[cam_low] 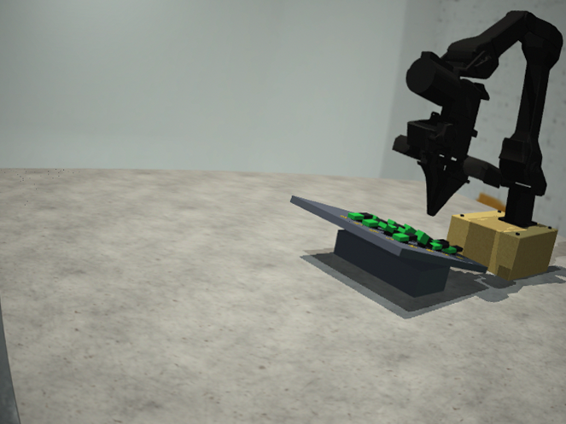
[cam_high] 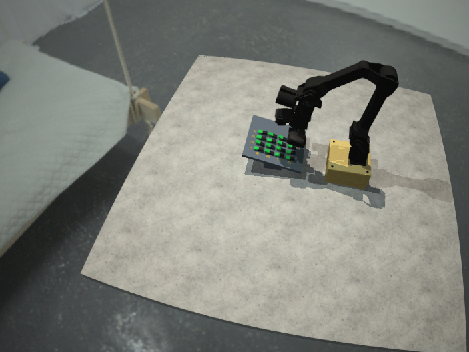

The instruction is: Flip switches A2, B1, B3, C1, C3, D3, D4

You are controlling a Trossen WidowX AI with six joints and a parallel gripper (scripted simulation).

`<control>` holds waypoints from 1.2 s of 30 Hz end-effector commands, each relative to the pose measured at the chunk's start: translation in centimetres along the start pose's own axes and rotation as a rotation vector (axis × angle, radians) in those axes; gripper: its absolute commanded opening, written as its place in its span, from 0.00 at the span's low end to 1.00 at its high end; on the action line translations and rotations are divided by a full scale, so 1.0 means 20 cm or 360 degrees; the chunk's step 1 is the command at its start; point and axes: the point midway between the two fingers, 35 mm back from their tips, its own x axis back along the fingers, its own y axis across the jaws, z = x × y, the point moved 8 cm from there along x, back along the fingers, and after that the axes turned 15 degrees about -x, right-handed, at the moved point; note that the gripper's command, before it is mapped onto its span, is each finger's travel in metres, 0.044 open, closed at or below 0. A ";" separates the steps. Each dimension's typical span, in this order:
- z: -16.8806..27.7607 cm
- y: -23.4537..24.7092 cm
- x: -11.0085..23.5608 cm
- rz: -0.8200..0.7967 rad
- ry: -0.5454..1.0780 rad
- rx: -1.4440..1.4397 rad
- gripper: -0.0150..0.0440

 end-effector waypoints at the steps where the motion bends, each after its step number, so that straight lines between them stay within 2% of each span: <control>1: 0.00 0.00 -0.03 0.0000 -0.0007 0.0007 0.25; 16: -0.01 0.00 -0.13 0.0000 -0.0007 0.0007 0.25; 36: -0.01 0.00 -0.13 0.0000 -0.0007 0.0007 0.25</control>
